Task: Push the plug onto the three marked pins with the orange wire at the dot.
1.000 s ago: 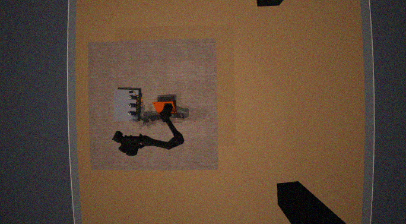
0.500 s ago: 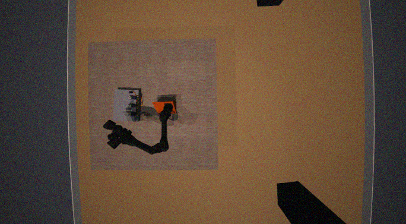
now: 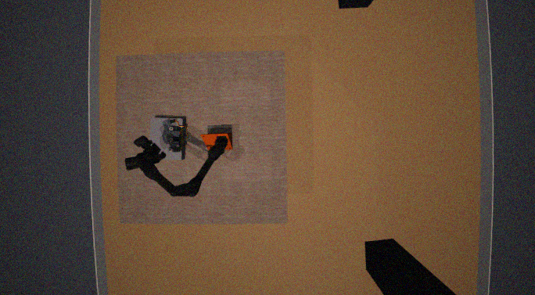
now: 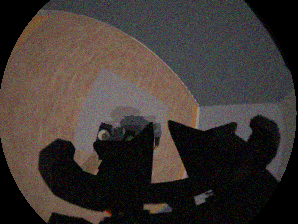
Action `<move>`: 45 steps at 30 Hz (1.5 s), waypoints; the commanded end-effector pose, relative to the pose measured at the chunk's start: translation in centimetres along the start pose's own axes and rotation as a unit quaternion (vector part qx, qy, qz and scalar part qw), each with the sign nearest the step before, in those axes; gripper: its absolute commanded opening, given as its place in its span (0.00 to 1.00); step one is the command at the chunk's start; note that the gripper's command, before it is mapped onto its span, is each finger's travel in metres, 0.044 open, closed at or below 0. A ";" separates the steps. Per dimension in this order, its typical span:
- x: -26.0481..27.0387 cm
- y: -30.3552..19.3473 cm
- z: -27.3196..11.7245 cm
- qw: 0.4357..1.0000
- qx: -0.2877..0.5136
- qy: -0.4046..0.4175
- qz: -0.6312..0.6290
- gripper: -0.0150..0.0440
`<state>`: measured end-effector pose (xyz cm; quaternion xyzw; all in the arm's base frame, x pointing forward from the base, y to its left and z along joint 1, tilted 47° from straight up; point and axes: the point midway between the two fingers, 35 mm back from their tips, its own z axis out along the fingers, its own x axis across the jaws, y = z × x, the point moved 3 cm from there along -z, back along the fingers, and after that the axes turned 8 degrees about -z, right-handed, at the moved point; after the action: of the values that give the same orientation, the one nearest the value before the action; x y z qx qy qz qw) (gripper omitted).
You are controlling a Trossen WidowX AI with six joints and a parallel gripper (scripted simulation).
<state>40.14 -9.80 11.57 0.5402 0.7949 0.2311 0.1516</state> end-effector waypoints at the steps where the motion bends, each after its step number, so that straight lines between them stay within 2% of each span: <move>1: -1.3 -1.9 2.0 0.998 0.034 0.048 0.014 0.45; 11: -3.5 -7.8 6.8 0.975 0.099 0.185 0.072 0.45; 21: -4.4 -14.0 10.6 0.929 0.116 0.317 0.151 0.45; 45: -2.0 -14.8 13.7 0.925 0.115 0.326 0.157 0.45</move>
<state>35.93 -13.89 -7.59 0.5649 0.7295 0.3205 -0.2145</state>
